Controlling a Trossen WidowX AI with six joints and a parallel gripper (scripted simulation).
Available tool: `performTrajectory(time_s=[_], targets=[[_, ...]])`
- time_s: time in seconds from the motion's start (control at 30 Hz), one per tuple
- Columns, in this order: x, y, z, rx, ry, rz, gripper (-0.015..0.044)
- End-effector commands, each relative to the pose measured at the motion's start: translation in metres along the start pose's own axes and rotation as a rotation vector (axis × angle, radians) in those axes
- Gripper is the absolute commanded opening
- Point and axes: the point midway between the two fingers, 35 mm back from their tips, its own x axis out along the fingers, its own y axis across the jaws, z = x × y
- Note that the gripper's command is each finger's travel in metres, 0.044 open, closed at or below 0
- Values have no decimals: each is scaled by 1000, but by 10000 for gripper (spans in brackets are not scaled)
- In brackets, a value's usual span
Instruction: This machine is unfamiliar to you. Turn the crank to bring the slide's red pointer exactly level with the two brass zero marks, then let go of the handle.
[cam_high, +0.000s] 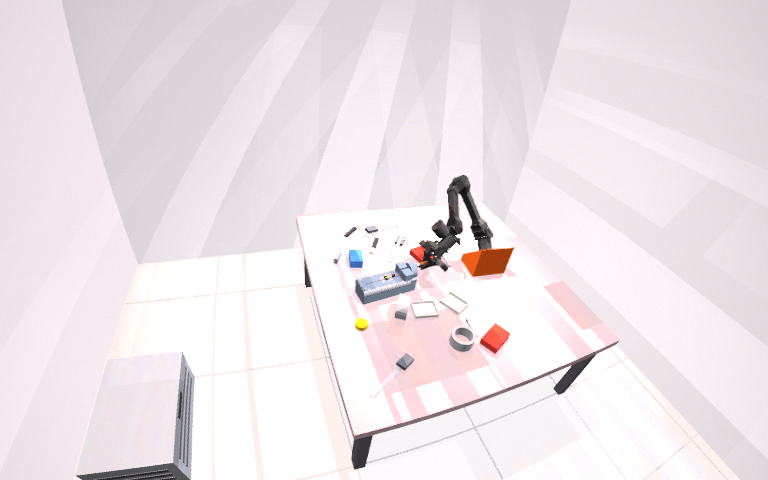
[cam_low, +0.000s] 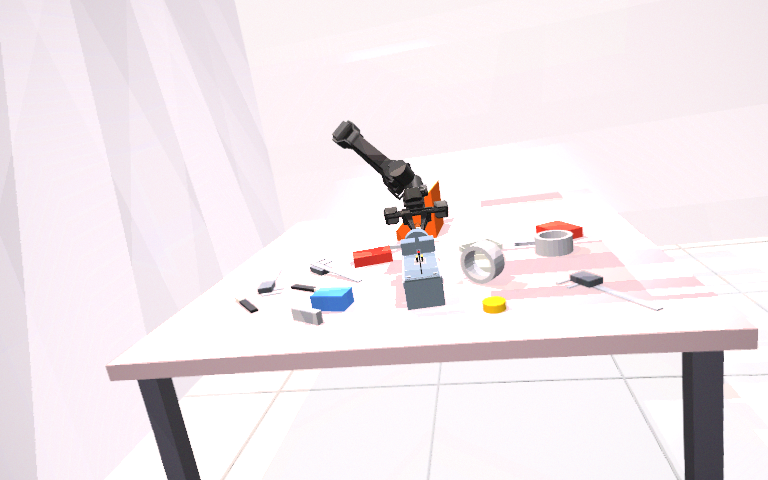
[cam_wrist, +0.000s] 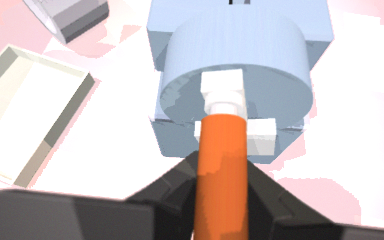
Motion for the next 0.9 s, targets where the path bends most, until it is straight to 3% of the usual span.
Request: performTrajectory(time_s=[0.0,0.87], targets=[[2,9,-2,-12,0,24,0],[9,19,-9,-12,0,24,0]])
